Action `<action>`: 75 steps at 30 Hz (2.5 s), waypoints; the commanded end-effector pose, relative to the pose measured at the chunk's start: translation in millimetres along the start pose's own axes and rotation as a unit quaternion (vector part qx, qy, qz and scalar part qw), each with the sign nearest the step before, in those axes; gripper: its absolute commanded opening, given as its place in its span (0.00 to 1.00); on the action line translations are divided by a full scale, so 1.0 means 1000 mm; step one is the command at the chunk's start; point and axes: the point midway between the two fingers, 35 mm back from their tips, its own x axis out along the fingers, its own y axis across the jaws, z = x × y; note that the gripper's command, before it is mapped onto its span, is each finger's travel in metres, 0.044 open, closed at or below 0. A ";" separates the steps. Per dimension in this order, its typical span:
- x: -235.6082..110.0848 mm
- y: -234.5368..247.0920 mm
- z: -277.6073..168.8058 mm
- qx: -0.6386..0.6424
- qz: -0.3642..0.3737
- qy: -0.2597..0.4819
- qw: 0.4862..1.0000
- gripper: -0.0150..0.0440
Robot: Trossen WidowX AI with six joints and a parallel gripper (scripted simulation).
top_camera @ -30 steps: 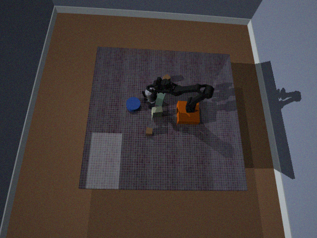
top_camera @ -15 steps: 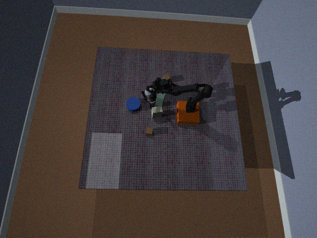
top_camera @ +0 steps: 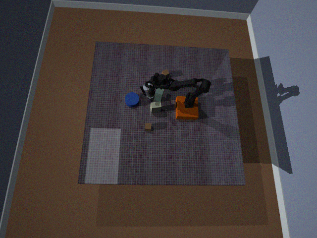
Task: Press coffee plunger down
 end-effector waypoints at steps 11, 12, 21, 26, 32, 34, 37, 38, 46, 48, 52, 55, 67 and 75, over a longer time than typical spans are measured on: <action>0.005 0.000 -0.009 0.005 0.000 0.019 1.000 0.45; 0.005 0.000 -0.008 0.005 0.000 0.019 1.000 0.45; 0.007 0.000 -0.007 0.005 0.000 0.019 1.000 0.45; 0.007 0.000 -0.006 0.005 0.000 0.019 1.000 0.45; 0.008 0.000 -0.006 0.005 0.000 0.019 1.000 0.45; 0.008 0.000 -0.005 0.005 0.000 0.019 1.000 0.45; 0.009 0.000 -0.005 0.005 0.000 0.018 1.000 0.45; 0.009 0.000 -0.005 0.005 0.000 0.018 1.000 0.45; 0.008 0.000 -0.001 0.001 0.000 0.012 1.000 0.45; 0.008 0.000 -0.001 0.001 0.000 0.012 1.000 0.45; 0.008 0.000 -0.001 0.001 0.000 0.012 1.000 0.63; 0.008 0.000 -0.001 0.001 0.000 0.012 1.000 0.76; -0.004 -0.001 0.009 0.004 -0.001 0.013 1.000 1.00; -0.075 -0.004 0.045 0.005 -0.001 0.021 1.000 1.00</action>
